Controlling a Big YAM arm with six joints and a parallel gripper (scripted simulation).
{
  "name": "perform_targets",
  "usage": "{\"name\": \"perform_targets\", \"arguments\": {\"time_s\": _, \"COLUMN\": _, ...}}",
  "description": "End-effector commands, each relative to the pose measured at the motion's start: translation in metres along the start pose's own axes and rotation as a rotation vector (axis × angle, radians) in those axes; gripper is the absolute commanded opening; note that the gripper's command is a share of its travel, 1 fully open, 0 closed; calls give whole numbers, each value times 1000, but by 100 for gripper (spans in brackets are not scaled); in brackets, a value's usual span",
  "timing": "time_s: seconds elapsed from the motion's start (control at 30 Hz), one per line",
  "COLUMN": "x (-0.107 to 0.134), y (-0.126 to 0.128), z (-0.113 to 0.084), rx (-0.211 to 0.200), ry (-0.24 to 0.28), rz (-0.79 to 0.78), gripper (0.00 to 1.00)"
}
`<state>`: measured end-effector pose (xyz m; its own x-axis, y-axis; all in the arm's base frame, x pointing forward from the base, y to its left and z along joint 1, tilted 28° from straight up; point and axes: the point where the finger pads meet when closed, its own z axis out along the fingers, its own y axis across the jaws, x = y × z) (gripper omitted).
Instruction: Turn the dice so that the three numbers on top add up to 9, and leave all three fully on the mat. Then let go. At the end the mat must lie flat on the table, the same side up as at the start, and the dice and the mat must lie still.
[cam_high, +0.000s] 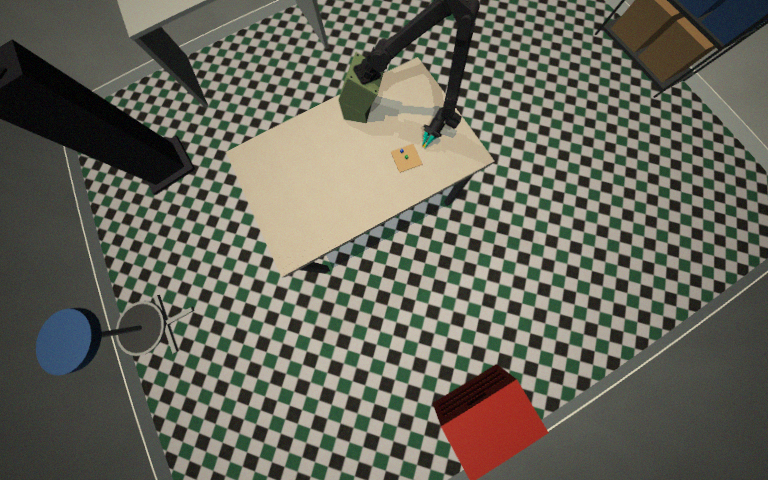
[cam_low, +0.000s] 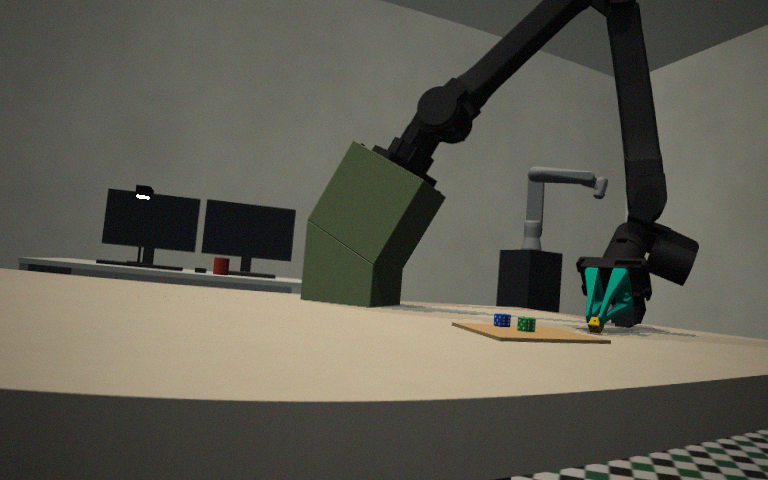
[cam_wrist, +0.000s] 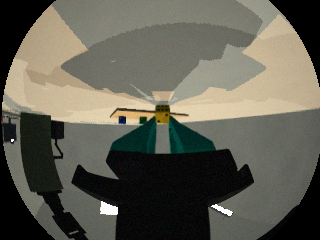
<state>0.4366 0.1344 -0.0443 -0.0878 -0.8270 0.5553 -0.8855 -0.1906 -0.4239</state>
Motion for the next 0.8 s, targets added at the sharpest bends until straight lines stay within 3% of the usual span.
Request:
{"name": "perform_targets", "arguments": {"time_s": 0.0, "x": -5, "y": -7, "z": -3, "rx": 19, "ry": -7, "rz": 23, "gripper": 11}}
{"name": "perform_targets", "arguments": {"time_s": 0.77, "x": -5, "y": -5, "z": -2, "rx": 15, "ry": -5, "rz": 19, "gripper": 11}}
